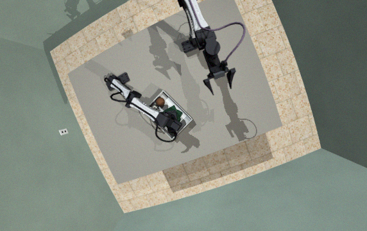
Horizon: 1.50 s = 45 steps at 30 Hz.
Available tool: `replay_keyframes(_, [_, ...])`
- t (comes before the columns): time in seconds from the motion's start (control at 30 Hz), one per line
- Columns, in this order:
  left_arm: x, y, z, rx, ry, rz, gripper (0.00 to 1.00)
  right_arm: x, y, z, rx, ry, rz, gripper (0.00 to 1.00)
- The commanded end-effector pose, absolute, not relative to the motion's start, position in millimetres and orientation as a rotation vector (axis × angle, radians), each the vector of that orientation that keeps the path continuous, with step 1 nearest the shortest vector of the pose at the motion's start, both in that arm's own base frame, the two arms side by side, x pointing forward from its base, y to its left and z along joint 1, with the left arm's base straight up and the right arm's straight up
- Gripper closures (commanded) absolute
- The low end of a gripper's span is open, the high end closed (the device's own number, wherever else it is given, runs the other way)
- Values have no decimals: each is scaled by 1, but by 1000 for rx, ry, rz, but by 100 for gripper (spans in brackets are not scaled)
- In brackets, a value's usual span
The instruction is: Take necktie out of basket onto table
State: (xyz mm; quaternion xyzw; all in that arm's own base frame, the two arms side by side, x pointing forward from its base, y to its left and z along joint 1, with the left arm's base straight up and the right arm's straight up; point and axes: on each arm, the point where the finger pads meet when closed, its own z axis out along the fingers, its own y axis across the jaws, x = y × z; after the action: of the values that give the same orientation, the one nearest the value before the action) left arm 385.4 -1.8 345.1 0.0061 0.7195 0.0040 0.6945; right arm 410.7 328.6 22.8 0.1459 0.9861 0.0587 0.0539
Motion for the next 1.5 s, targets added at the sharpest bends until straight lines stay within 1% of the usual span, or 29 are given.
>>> replay_keyframes(0.0, [386, -2, 347, 14, 1600, 9, 0, 414, 332, 14, 408, 3113, 7, 95])
replay_keyframes(0.33, [386, -2, 347, 14, 1600, 9, 0, 414, 332, 16, 408, 3115, 4, 95])
replay_keyframes(0.97, [386, -2, 347, 14, 1600, 9, 0, 413, 331, 69, 408, 3115, 4, 95])
replay_keyframes(1.47, [386, -2, 346, 14, 1600, 9, 0, 413, 331, 81, 409, 3121, -4, 95])
